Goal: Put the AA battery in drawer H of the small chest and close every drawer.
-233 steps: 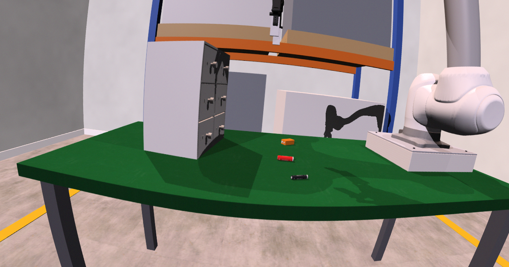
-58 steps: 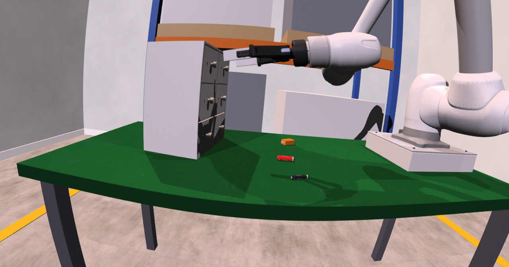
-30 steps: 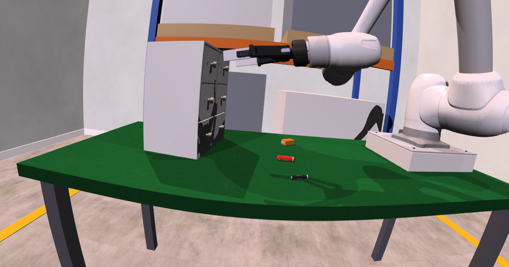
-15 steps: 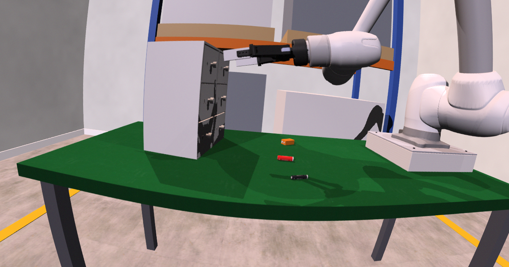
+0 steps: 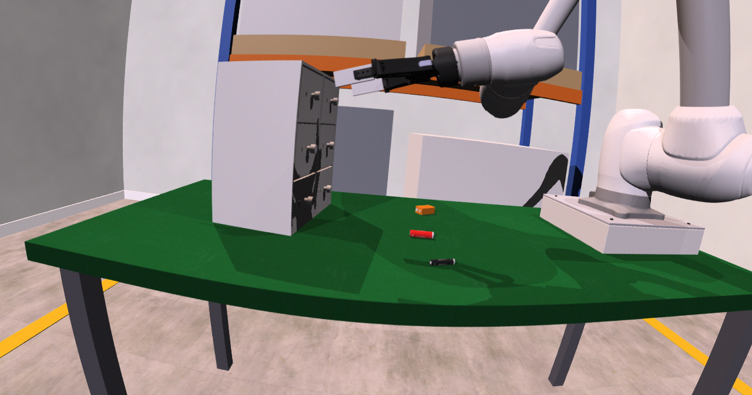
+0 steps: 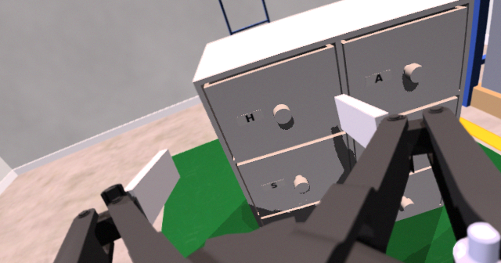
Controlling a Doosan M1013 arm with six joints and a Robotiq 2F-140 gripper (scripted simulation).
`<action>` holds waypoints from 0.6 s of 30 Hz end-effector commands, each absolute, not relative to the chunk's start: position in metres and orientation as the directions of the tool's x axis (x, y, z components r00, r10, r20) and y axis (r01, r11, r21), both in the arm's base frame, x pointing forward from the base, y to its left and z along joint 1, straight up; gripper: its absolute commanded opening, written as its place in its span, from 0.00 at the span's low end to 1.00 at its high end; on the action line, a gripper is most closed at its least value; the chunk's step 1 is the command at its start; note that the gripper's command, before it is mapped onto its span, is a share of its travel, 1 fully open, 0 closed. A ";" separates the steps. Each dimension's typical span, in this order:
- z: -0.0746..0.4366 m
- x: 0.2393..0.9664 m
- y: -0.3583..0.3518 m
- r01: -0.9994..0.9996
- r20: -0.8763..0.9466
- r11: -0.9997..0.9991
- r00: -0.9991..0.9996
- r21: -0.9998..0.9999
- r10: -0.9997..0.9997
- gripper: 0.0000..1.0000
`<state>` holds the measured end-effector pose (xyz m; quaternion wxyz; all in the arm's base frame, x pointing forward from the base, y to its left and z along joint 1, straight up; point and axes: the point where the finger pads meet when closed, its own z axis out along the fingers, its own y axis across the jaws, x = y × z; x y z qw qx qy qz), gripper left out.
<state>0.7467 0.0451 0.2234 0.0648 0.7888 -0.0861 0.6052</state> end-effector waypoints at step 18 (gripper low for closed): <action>0.242 0.728 0.049 -0.216 0.864 -0.976 0.491 0.000 -0.109 1.00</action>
